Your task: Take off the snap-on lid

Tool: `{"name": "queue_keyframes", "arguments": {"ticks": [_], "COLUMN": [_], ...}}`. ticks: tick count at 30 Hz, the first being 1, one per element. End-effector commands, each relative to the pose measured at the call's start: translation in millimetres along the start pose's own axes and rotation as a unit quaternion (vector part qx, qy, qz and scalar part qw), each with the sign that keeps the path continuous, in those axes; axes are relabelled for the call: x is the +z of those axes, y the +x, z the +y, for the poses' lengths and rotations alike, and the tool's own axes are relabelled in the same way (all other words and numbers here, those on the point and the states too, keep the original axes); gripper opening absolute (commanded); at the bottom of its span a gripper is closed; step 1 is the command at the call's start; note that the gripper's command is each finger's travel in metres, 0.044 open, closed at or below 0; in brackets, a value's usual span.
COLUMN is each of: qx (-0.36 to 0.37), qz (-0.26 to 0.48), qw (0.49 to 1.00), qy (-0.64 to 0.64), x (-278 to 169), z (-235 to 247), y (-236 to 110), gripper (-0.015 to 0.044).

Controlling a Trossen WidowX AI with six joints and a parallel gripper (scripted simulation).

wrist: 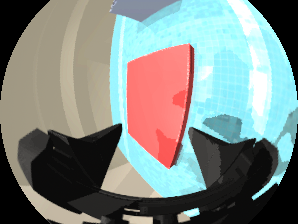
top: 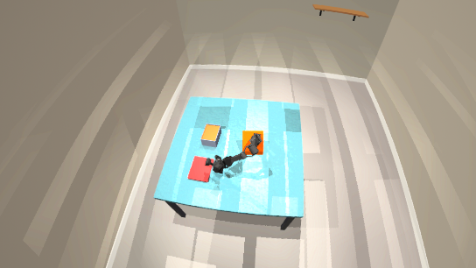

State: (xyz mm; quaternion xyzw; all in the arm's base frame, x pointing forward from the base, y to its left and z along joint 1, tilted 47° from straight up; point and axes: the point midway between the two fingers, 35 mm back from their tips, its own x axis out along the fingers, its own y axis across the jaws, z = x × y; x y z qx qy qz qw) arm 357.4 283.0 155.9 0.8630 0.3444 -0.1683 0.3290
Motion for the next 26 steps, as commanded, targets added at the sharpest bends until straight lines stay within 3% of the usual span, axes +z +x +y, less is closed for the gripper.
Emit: {"name": "queue_keyframes", "arguments": {"ticks": [1, 26], "qx": [0.002, 0.001], "qz": [0.002, 0.002], "qw": [1.0, 1.0], "qy": [0.002, 0.003], "x": [-1.0, -0.8], "z": [-4.4, -36.2], "y": [-8.0, -45.3], "gripper": [0.044, 0.044]}}
